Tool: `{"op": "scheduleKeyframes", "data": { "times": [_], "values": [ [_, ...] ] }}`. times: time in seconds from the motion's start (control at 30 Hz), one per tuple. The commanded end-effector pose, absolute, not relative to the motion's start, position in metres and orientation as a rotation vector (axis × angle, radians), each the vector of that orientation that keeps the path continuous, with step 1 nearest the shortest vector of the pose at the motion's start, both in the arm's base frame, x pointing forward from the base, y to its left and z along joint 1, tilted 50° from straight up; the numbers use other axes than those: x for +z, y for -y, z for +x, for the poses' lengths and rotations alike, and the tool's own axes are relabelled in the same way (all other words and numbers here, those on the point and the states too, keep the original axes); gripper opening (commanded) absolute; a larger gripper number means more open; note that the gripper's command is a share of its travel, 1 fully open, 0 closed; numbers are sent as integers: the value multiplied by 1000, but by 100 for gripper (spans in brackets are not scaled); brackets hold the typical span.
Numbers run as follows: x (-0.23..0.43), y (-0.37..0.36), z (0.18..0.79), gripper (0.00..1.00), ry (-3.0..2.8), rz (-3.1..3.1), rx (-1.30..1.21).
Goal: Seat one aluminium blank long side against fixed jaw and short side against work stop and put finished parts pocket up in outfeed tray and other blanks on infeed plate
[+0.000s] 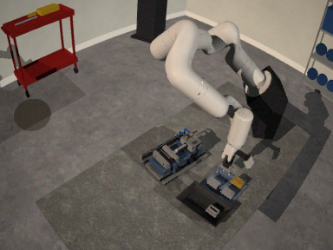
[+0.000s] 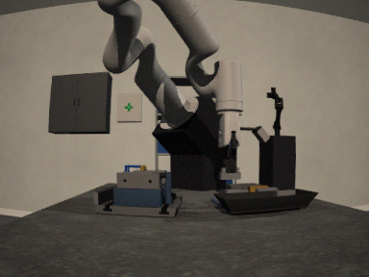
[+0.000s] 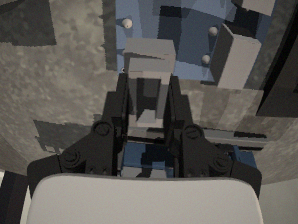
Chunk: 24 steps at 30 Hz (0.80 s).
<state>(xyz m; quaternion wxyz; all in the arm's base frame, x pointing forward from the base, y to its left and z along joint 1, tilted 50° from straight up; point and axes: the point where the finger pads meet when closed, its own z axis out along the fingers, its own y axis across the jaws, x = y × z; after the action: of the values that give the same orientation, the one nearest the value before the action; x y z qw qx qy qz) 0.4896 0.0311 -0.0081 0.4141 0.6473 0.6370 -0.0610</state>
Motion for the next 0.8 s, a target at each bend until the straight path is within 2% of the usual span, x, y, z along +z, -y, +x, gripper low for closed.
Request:
{"op": "scheduleKeyframes", "data": {
  "times": [0.0,0.77],
  "values": [
    [8,-46,479,0,-1601,1627,-153],
    [31,-67,466,0,-1601,1626,-154]
  ]
}}
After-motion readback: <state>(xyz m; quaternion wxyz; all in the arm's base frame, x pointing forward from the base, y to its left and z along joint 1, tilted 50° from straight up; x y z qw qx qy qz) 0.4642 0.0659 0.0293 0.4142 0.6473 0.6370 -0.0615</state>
